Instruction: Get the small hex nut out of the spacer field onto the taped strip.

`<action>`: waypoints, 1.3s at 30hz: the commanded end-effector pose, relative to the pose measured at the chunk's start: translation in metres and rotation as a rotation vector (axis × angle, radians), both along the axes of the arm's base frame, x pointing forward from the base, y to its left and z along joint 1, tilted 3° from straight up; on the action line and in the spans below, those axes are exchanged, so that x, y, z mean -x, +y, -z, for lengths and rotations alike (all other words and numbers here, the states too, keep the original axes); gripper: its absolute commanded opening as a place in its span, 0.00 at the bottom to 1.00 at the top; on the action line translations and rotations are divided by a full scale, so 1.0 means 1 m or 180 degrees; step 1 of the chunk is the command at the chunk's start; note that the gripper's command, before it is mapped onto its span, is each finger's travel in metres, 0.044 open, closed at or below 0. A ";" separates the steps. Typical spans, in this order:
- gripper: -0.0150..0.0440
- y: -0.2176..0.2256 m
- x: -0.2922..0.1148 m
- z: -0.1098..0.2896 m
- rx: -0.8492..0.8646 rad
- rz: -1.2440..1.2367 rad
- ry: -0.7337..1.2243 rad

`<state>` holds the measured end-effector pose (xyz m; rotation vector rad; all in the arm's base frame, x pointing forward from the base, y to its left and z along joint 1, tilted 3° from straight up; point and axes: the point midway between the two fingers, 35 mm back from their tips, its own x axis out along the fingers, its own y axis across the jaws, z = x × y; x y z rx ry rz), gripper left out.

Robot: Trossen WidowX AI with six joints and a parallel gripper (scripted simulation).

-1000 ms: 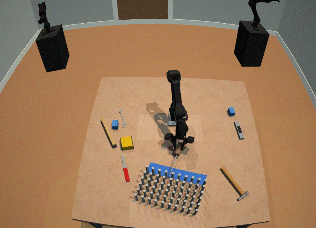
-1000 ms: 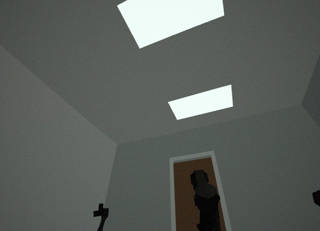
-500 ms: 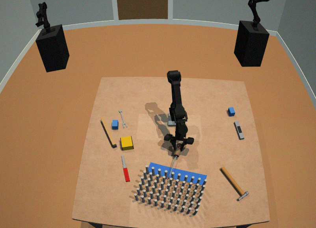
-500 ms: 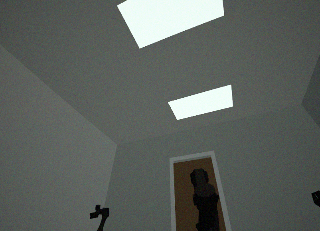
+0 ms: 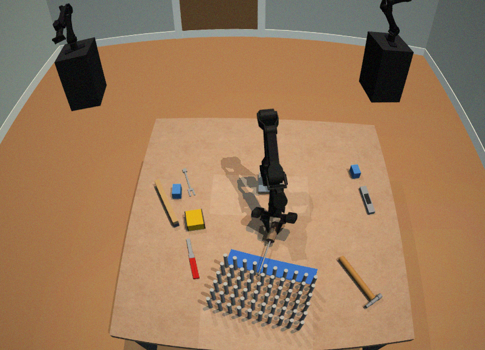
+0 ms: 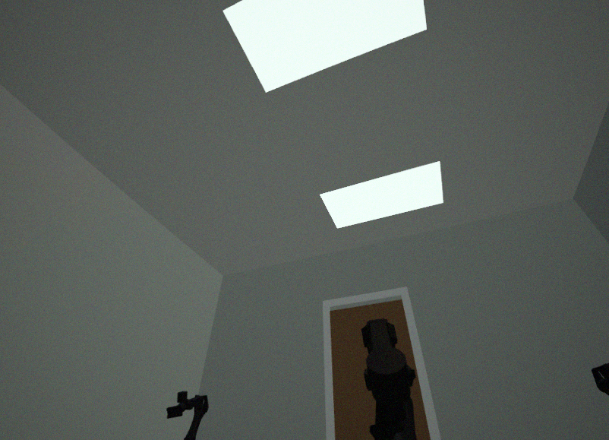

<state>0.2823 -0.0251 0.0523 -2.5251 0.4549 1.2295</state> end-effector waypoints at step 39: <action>0.25 -0.010 -0.027 -0.005 0.0014 -0.0020 -0.0033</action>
